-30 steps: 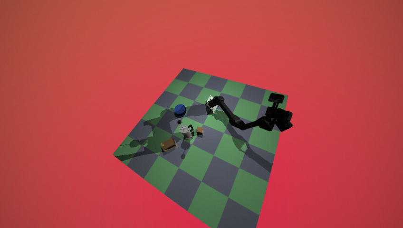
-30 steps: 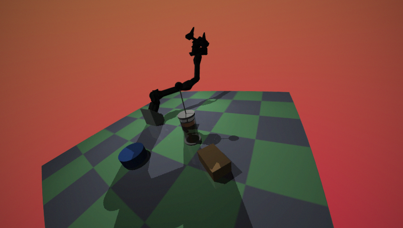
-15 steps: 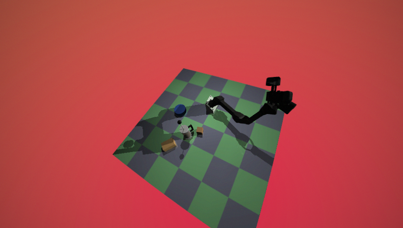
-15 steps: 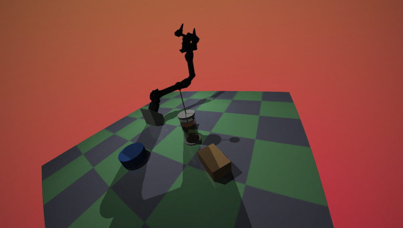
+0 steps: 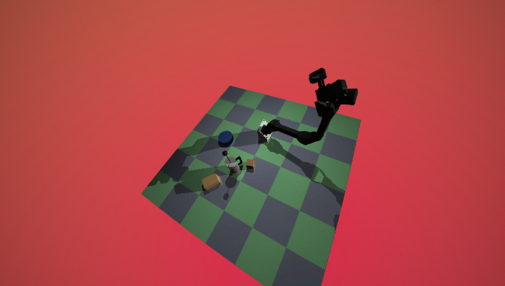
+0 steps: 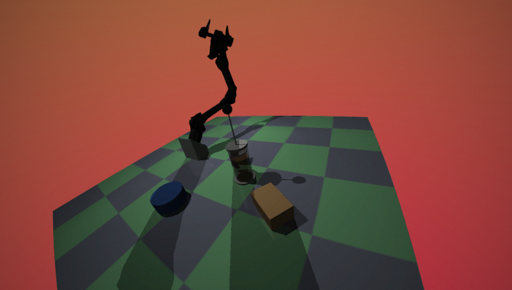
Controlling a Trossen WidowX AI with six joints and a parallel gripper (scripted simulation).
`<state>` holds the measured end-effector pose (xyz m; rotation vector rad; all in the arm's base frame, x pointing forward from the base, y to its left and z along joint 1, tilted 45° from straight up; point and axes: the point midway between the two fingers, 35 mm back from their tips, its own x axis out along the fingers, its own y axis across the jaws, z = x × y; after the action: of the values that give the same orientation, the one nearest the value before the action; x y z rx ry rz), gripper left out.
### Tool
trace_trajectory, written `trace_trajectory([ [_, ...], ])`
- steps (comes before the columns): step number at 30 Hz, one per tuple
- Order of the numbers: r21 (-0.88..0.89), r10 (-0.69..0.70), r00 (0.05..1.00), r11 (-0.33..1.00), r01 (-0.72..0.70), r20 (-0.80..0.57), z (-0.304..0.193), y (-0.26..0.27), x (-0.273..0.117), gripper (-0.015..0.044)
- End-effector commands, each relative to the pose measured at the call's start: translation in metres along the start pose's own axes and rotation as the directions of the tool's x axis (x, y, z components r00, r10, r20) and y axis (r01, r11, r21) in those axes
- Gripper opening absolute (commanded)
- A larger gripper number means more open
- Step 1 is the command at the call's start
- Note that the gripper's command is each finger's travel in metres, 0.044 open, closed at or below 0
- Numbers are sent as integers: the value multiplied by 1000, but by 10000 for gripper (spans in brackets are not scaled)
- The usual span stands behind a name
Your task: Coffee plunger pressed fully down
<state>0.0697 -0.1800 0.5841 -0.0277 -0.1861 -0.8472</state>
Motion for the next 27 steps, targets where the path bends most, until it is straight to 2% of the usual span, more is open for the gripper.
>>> trace_trajectory([
  [1,52,37,999,998,-36,-29,-18,-17,19,440],
  [15,224,153,977,967,-118,-150,-84,-39,68,440],
  [23,370,313,898,910,-189,-310,-182,-41,119,440],
  [27,446,402,828,870,-211,-392,-241,-29,139,440],
])
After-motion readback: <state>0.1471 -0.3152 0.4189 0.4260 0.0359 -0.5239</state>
